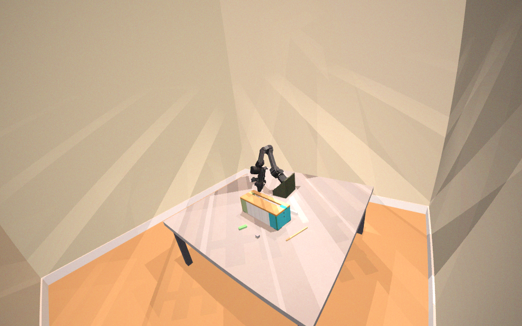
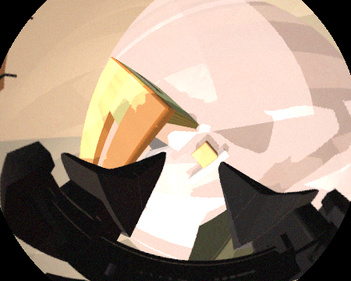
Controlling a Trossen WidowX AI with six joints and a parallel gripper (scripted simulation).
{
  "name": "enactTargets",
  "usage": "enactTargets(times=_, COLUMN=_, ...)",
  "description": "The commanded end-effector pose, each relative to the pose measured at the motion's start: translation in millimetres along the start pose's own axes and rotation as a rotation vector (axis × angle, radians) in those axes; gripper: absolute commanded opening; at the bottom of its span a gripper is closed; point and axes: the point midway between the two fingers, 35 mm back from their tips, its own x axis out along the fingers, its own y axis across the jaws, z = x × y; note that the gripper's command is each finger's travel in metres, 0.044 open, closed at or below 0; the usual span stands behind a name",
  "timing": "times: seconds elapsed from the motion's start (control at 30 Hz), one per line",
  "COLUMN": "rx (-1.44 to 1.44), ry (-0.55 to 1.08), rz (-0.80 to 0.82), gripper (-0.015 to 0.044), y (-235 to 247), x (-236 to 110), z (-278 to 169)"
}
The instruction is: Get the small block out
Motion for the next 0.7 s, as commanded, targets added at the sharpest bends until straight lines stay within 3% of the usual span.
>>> enactTargets(times=0.0, rx=0.925, ry=-0.004, rz=0.023, gripper=0.0285, y=-2.8, x=10.9, z=-3.4)
enactTargets(times=0.53, rx=2.086, ry=0.003, rz=0.072, gripper=0.0285, y=-6.2, x=21.2, z=-5.6)
enactTargets(times=0.67, rx=2.153, ry=0.005, rz=0.075, gripper=0.0285, y=-6.4, x=21.7, z=-5.7)
